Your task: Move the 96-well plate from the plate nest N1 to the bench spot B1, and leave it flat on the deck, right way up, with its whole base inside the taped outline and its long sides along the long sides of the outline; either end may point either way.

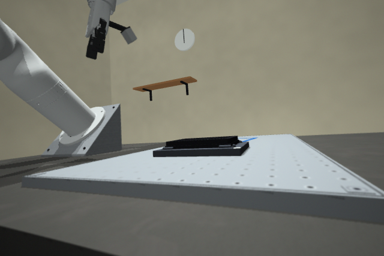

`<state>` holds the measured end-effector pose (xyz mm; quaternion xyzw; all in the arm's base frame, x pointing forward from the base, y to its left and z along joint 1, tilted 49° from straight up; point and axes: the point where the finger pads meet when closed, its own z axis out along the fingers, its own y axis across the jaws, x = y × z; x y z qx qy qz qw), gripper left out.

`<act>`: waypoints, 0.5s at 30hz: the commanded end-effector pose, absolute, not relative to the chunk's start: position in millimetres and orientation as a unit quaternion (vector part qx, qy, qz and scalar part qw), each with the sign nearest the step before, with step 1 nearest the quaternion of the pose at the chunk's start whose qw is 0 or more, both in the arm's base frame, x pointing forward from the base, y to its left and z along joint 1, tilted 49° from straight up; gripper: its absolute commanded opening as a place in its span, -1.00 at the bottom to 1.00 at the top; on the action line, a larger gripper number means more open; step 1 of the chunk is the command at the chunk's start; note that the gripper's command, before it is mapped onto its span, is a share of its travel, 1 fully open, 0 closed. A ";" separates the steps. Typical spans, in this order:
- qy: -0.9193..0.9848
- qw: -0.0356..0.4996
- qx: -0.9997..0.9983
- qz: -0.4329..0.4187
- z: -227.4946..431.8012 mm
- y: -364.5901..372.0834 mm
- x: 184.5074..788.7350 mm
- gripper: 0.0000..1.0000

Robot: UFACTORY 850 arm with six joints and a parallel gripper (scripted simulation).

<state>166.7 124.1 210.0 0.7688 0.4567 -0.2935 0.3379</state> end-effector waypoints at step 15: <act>0.383 0.362 0.816 -0.237 194.7 124.3 241.5 1.00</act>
